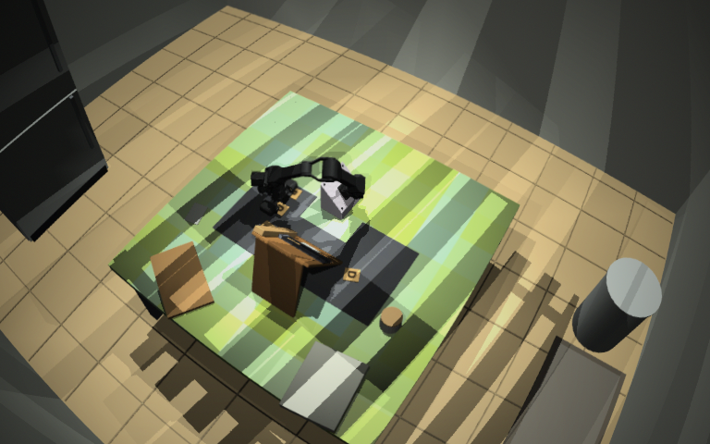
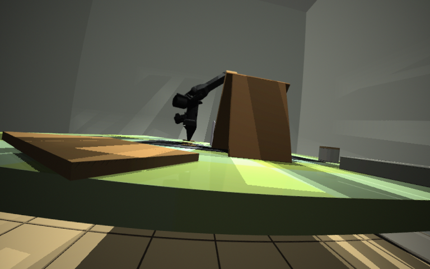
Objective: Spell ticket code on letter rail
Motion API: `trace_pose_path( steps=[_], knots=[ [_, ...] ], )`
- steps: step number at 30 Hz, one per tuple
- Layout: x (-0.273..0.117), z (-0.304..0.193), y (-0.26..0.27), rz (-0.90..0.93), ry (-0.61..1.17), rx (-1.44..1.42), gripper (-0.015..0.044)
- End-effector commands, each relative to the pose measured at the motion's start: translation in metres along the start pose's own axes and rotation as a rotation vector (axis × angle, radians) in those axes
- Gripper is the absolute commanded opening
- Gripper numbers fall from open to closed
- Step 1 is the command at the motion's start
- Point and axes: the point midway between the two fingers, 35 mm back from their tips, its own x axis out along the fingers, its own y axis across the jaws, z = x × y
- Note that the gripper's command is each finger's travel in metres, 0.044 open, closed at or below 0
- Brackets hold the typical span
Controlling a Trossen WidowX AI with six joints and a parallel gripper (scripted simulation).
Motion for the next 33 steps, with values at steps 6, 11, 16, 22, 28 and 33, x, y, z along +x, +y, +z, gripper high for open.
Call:
trace_pose_path(
  steps=[6,11,16,22,28,33],
  knots=[
    [-0.008,0.000,0.000,-0.004,-0.001,-0.003,0.0000],
    [-0.012,0.000,0.000,-0.004,-0.001,-0.003,0.0000],
    [-0.017,0.000,0.005,0.004,-0.026,-0.021,0.0000],
    [-0.038,-0.003,0.024,0.024,-0.129,-0.106,0.0000],
    [-0.060,-0.009,0.043,0.047,-0.231,-0.191,0.0000],
    [-0.078,-0.016,0.058,0.068,-0.315,-0.262,0.0000]
  ],
)
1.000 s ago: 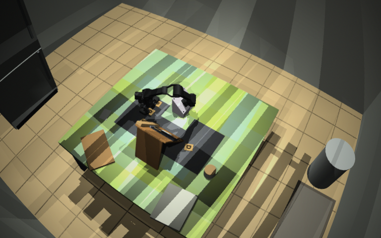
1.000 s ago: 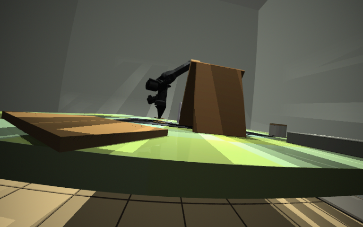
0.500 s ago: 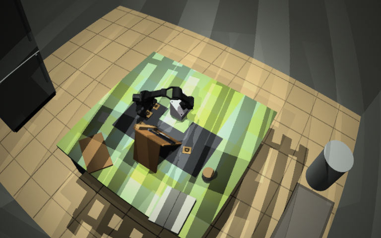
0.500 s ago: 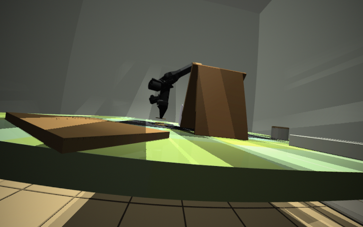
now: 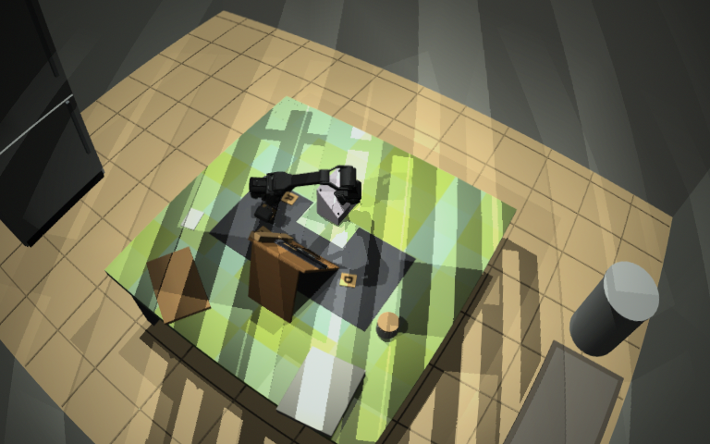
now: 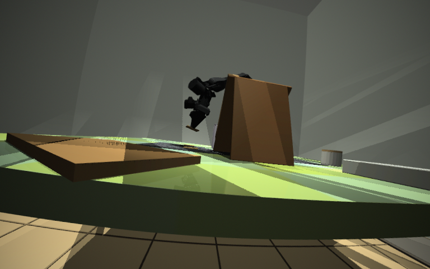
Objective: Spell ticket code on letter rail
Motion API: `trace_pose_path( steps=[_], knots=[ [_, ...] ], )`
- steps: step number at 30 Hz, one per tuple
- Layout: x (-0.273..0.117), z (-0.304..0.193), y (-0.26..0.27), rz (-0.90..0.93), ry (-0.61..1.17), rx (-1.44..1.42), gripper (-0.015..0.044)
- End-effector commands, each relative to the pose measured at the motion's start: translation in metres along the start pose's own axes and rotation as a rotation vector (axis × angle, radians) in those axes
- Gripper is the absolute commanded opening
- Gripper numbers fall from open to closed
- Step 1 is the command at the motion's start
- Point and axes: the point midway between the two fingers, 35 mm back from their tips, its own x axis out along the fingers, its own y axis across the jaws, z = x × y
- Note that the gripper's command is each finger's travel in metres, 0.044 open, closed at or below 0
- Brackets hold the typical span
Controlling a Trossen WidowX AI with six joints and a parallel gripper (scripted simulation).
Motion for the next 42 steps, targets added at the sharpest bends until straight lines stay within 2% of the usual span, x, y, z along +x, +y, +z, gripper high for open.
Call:
trace_pose_path(
  steps=[1,21,30,42],
  knots=[
    [-0.011,-0.002,0.011,0.009,-0.055,-0.055,0.0000],
    [-0.090,-0.020,0.078,0.119,-0.383,-0.327,0.0000],
    [-0.127,-0.042,0.102,0.164,-0.508,-0.456,0.0000],
    [-0.154,-0.087,0.133,0.236,-0.607,-0.595,0.0000]
  ],
)
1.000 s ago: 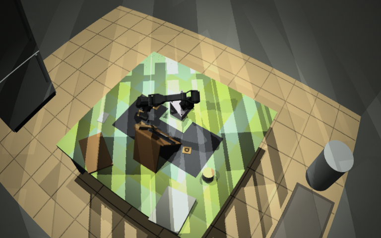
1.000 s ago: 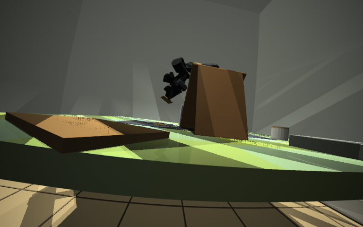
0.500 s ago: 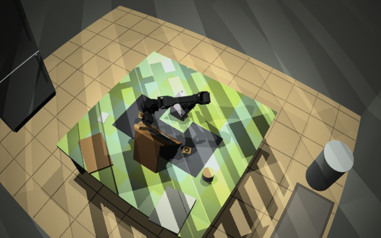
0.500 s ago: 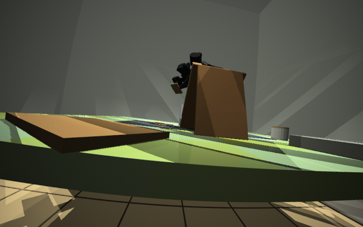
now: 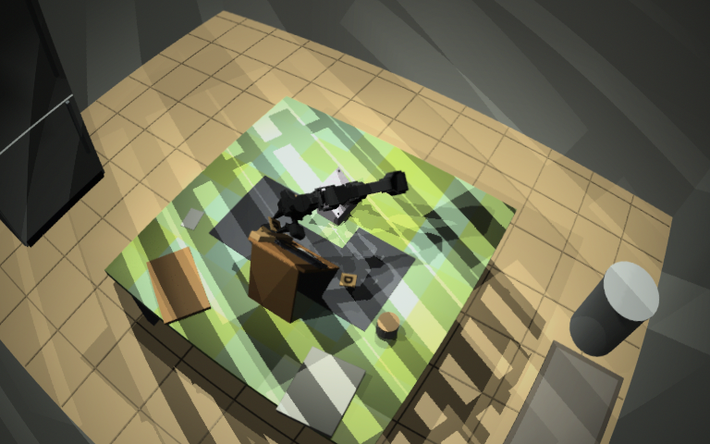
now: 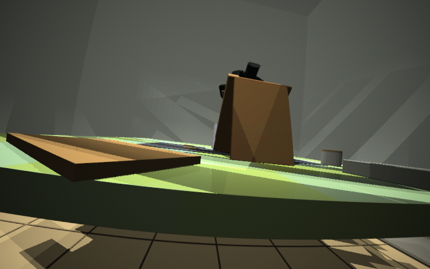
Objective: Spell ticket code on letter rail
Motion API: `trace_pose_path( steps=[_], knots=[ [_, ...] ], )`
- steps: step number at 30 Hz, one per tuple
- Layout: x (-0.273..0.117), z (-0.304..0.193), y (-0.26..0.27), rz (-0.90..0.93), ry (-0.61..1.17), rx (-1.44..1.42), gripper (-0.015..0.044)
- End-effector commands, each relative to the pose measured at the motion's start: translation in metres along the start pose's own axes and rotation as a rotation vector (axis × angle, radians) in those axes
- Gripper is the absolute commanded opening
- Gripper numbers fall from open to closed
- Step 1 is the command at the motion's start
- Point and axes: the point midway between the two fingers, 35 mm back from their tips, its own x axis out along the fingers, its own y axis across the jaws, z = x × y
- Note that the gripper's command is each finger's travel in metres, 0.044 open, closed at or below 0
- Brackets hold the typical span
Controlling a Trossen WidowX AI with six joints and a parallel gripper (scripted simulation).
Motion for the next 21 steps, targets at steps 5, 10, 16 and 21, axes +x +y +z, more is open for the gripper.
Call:
trace_pose_path(
  steps=[5,10,16,21],
  knots=[
    [-0.016,-0.003,0.002,0.007,-0.020,-0.047,0.0000],
    [-0.029,-0.014,0.035,0.069,-0.054,-0.115,0.0000],
    [-0.049,-0.030,0.074,0.153,-0.092,-0.191,0.0000],
    [-0.067,-0.044,0.101,0.212,-0.124,-0.246,0.0000]
  ],
)
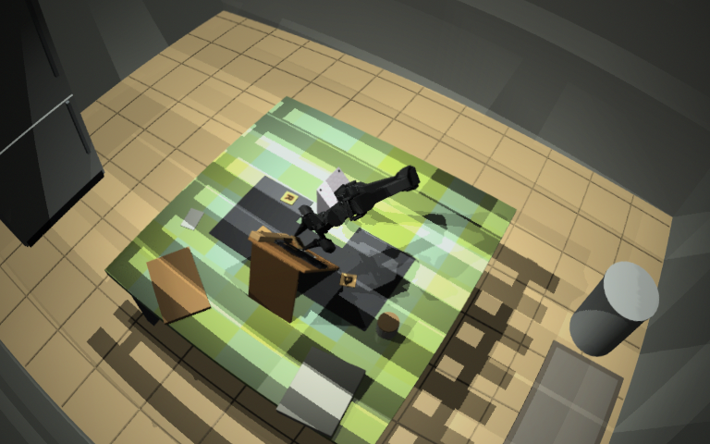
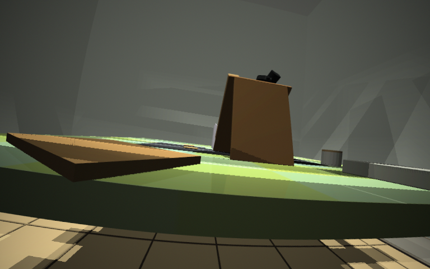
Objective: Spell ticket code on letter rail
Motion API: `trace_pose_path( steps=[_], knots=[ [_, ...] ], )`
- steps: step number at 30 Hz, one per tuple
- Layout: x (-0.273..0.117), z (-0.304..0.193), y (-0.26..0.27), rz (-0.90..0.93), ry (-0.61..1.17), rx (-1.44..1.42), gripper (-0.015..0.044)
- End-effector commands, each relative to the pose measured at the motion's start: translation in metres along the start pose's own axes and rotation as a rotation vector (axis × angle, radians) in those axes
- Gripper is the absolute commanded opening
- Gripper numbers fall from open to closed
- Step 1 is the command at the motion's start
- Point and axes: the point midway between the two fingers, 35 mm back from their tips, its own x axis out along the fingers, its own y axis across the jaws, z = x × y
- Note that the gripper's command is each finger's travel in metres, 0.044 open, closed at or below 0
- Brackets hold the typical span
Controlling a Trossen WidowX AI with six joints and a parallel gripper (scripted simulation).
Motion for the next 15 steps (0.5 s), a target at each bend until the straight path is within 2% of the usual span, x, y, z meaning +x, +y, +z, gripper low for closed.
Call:
trace_pose_path(
  steps=[1,15],
  knots=[
    [-0.008,-0.006,0.021,0.035,-0.019,-0.033,0.0000],
    [-0.048,-0.045,0.097,0.258,-0.024,-0.098,0.0000]
  ],
)
